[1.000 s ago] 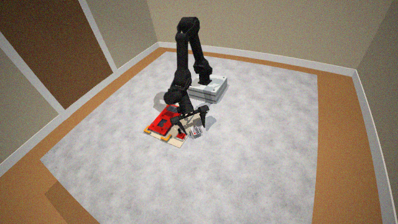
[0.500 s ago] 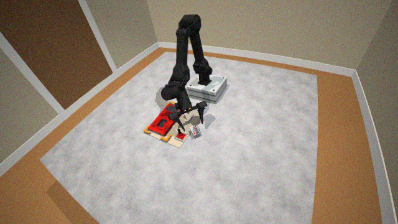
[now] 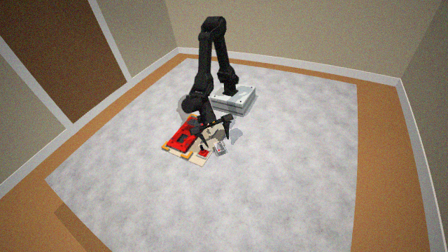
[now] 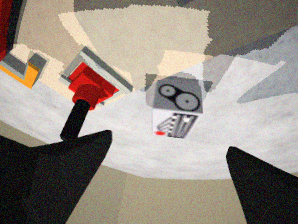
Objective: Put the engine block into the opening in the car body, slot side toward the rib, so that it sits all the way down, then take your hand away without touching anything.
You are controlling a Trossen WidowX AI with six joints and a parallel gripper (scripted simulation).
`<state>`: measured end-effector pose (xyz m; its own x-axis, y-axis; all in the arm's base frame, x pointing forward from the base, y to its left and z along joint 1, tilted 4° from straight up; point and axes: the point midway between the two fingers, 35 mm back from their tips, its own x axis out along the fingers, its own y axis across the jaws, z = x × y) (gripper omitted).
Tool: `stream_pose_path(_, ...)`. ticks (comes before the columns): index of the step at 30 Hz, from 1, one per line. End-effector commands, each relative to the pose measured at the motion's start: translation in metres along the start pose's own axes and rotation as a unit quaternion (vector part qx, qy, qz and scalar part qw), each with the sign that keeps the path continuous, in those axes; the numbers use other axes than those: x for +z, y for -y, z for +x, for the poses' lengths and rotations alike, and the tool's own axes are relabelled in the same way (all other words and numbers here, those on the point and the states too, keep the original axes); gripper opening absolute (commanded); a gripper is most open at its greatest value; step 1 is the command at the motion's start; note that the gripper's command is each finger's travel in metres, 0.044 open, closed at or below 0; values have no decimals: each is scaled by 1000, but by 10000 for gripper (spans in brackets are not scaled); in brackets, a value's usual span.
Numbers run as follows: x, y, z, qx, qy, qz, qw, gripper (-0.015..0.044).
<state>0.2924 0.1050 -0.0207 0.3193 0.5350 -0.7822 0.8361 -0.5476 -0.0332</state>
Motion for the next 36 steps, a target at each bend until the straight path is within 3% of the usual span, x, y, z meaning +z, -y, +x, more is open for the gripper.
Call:
stream_pose_path(1, -6, -5, 3, -2, 33, 8, 999, 440)
stream_pose_path(10, -26, -9, 2, -10, 179, 22, 984, 440)
stream_pose_path(20, -55, -1, -25, 1, 336, 3, 942, 440)
stream_pose_path(31, -60, 3, -26, 3, 346, 0, 938, 440)
stream_pose_path(36, -37, 3, 0, 3, 346, 0, 938, 440)
